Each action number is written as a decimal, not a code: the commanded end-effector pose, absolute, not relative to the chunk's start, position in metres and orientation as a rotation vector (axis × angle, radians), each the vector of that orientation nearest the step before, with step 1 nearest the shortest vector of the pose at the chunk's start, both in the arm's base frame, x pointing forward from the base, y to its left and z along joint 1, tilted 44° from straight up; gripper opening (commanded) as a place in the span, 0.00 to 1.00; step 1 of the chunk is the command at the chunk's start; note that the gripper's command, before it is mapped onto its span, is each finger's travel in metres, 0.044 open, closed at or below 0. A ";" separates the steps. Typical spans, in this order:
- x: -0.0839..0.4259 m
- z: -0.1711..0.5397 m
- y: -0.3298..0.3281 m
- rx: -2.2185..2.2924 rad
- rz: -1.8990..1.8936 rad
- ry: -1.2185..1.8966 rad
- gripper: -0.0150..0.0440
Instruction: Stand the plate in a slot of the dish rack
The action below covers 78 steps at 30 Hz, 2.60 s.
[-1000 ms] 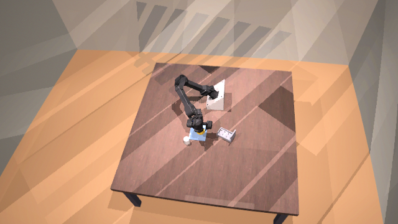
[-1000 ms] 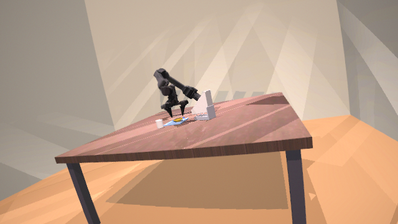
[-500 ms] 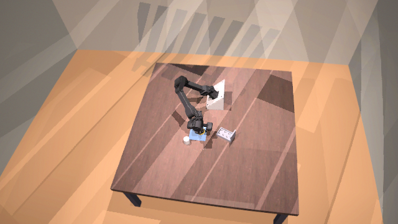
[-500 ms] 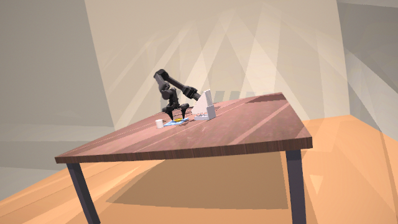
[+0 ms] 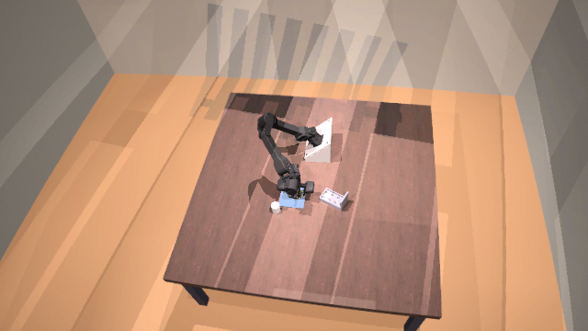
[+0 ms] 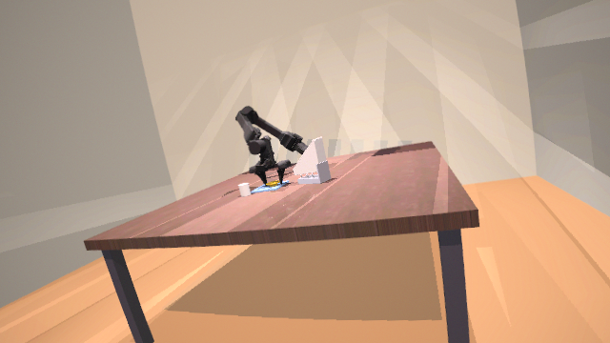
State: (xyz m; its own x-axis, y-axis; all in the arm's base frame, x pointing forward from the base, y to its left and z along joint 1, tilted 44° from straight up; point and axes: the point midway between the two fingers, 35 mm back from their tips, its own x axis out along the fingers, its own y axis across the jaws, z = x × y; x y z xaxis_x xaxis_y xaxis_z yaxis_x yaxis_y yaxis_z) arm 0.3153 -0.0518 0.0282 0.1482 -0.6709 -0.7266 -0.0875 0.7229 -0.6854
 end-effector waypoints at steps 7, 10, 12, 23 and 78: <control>0.316 0.028 -0.052 -0.691 -0.471 1.379 0.75; 0.316 0.029 -0.052 -0.691 -0.470 1.379 0.65; 0.317 0.033 -0.047 -0.689 -0.468 1.379 0.56; 0.319 0.069 -0.004 -0.678 -0.454 1.383 0.25; 0.251 0.067 0.137 -0.343 -0.700 1.295 0.25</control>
